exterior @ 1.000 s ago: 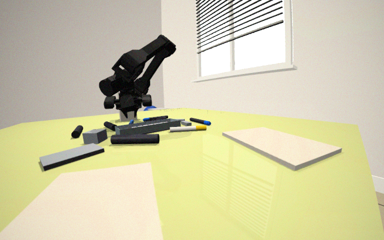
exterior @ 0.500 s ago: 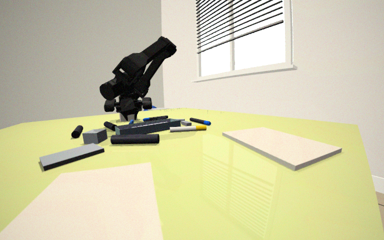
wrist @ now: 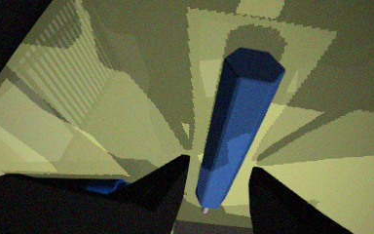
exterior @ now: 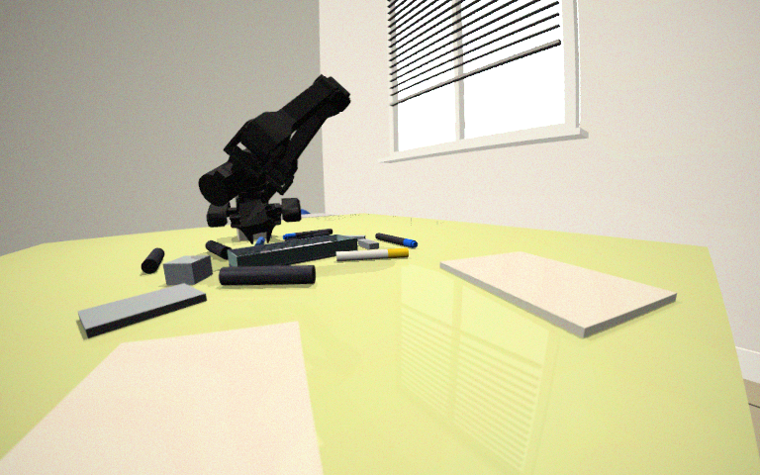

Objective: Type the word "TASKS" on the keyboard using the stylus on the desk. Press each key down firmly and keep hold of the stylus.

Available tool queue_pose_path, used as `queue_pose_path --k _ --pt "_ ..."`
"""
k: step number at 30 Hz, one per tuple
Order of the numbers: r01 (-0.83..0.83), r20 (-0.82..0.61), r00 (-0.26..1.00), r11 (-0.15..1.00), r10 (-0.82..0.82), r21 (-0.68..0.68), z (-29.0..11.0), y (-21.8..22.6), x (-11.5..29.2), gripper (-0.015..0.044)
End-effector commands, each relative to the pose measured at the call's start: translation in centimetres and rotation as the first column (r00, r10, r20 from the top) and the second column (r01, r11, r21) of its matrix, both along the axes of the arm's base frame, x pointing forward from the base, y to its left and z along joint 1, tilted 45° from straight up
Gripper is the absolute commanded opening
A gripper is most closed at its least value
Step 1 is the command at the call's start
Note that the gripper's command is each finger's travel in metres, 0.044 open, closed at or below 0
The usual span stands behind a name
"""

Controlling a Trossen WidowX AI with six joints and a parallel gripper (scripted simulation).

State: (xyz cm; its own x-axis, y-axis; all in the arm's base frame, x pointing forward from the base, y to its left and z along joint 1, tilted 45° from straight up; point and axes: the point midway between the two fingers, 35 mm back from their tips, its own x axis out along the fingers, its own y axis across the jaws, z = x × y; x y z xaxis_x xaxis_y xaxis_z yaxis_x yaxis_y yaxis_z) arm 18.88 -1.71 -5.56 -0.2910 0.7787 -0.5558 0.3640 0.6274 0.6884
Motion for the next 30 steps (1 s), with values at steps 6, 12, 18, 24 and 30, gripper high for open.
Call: queue_pose_path --k 6,12,18,24,30 --pt "0.0 0.0 1.0 1.0 0.0 0.0 0.0 0.0 0.0 0.0012" --pt "0.0 0.0 1.0 1.0 0.0 0.0 0.0 0.0 0.0 0.0" --pt "0.0 0.0 1.0 1.0 0.0 -0.001 0.7 -0.7 -0.1 0.0" --pt "0.001 -0.001 1.0 1.0 -0.001 -0.002 3.2 -3.1 -0.8 0.0" --pt "0.012 0.0 1.0 1.0 -0.012 -0.007 3.3 -3.2 -0.9 0.0"
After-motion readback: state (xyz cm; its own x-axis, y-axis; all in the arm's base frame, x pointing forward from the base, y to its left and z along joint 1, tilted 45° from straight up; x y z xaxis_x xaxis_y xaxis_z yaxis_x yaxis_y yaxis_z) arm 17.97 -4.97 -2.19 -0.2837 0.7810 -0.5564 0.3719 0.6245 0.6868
